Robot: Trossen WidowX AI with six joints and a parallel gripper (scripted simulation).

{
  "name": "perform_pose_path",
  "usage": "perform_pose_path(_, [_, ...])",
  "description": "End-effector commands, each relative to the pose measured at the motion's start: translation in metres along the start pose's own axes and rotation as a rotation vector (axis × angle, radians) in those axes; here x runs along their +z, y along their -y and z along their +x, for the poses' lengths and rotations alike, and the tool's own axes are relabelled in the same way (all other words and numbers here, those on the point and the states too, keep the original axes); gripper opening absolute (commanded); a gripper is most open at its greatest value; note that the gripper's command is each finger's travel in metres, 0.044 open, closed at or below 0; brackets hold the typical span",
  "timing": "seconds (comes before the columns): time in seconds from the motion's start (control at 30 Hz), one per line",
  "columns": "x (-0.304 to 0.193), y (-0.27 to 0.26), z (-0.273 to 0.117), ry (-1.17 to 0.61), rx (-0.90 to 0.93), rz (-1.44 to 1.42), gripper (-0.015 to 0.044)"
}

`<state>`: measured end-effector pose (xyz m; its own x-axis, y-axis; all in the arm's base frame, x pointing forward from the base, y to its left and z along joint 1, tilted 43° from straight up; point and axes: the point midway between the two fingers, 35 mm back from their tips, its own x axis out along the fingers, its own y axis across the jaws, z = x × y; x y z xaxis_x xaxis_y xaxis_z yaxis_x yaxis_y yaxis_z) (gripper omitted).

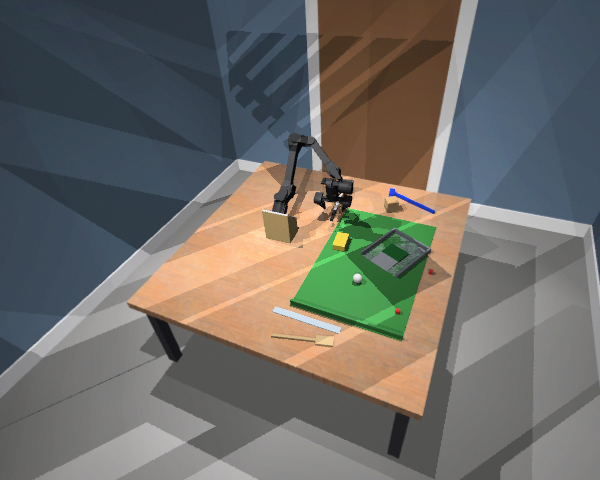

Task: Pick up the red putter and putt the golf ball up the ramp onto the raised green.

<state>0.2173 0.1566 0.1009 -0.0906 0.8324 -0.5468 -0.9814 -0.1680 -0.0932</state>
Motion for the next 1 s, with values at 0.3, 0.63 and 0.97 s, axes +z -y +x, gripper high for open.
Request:
perform_pose_path(0.3, [-0.008,-0.004,0.02,0.016,0.003,0.016,0.044])
perform_pose_path(0.63, [-0.014,-0.005,0.043,0.017,0.003,0.016,0.044])
perform_pose_path(0.97, [-0.016,-0.004,0.05,0.017,0.003,0.016,0.044])
